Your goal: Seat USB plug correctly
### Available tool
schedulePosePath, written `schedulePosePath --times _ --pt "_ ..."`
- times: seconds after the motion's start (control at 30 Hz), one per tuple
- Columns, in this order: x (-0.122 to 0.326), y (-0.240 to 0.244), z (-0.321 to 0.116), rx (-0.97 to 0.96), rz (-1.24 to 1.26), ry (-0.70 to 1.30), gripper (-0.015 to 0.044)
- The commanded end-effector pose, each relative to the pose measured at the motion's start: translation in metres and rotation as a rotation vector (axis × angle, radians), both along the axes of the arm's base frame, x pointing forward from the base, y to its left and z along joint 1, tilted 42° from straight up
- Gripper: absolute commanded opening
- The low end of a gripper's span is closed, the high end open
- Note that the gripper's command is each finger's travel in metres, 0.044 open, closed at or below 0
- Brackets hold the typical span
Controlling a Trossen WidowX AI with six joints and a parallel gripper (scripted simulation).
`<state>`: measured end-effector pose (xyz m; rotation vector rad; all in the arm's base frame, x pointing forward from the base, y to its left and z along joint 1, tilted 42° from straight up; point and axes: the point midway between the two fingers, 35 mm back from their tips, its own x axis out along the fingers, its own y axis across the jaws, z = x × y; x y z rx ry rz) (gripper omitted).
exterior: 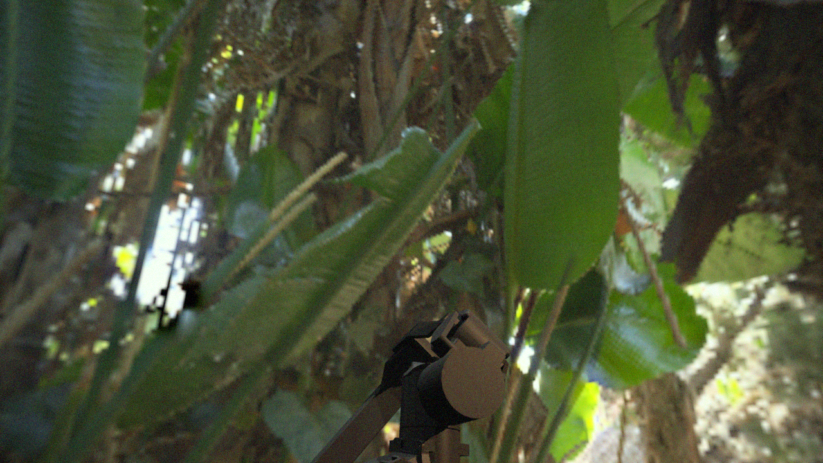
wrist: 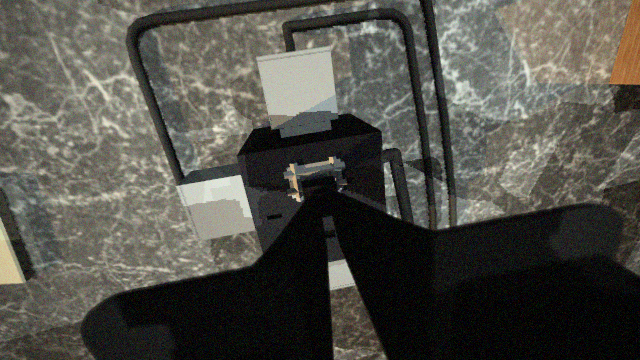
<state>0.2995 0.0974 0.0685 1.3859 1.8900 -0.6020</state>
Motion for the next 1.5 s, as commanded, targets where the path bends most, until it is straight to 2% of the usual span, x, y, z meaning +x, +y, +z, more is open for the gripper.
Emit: schedulePosePath --times 0.0,1.47 --pt "0.0002 -0.0001 -0.0005 -0.003 -0.003 0.001 0.0000" --pt "-0.0008 0.0033 -0.0044 -0.003 -0.003 0.001 0.0000"
